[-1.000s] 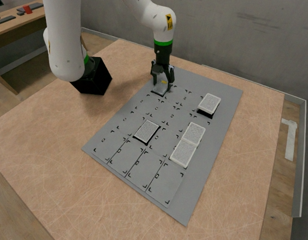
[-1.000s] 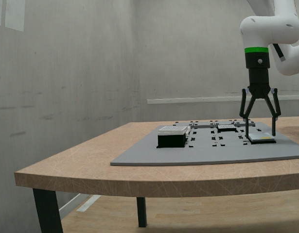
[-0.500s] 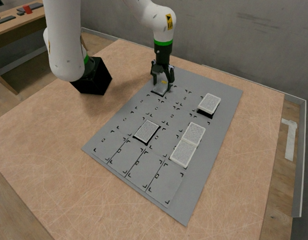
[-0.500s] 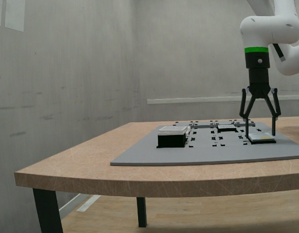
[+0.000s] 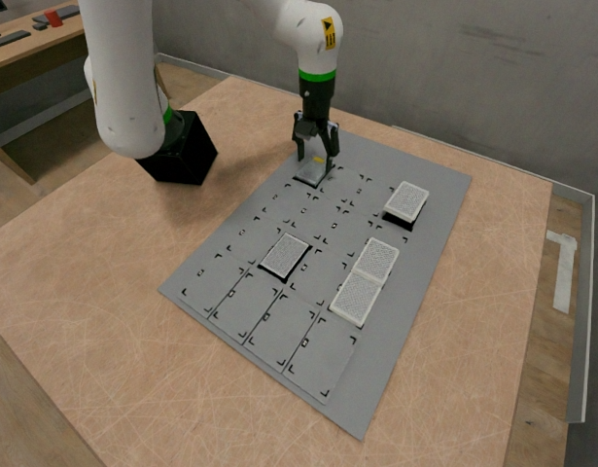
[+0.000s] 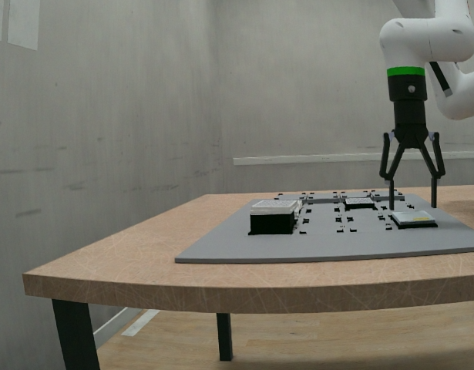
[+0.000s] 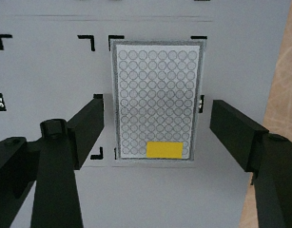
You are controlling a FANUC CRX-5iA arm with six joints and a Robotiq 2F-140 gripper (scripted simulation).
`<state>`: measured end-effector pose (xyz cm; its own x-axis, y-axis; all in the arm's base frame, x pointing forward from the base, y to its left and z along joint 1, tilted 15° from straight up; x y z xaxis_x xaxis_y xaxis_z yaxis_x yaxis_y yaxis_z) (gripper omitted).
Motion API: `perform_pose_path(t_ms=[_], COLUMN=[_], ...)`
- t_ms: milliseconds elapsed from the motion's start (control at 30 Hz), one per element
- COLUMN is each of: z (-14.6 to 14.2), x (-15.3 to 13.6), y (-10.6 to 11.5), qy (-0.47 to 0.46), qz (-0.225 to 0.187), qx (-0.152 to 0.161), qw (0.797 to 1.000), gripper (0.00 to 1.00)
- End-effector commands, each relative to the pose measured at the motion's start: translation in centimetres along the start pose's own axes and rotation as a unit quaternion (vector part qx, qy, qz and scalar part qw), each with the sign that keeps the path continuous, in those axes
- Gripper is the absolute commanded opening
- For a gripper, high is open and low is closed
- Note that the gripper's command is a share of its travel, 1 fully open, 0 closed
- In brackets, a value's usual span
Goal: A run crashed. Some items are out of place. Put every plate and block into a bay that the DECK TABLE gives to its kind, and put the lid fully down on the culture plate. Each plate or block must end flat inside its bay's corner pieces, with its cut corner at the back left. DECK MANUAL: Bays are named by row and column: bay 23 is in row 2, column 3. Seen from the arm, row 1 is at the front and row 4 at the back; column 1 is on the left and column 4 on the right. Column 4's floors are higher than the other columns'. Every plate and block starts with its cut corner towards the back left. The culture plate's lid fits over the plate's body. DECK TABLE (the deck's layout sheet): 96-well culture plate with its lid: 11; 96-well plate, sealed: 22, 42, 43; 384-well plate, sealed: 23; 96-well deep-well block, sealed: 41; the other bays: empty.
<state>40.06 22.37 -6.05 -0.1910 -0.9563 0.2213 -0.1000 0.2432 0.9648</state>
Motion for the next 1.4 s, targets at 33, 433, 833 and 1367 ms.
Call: perform_pose_path(t_ms=[33,433,833,1367], z=[0.0,0.0,0.0,0.0], x=[0.0,0.0,0.0,0.0], y=[0.4,2.0,3.3,4.2], qy=[0.000,0.000,0.000,0.000], qz=[-0.001,-0.001,-0.001,-0.001], qx=[0.000,0.000,0.000,0.000], qw=[1.000,1.000,1.000,1.000], gripper=[0.70,0.70,0.70,0.70])
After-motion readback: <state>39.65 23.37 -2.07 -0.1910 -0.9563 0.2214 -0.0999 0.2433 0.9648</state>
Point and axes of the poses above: the point where the finger pads meet when closed, its own y axis back along the fingers, its own z axis across the jaws, x = y × z, the point moved 7 cm from there along y, back along the fingers, and after that the axes turned 9 degrees about -y, right-handed, at the moved point
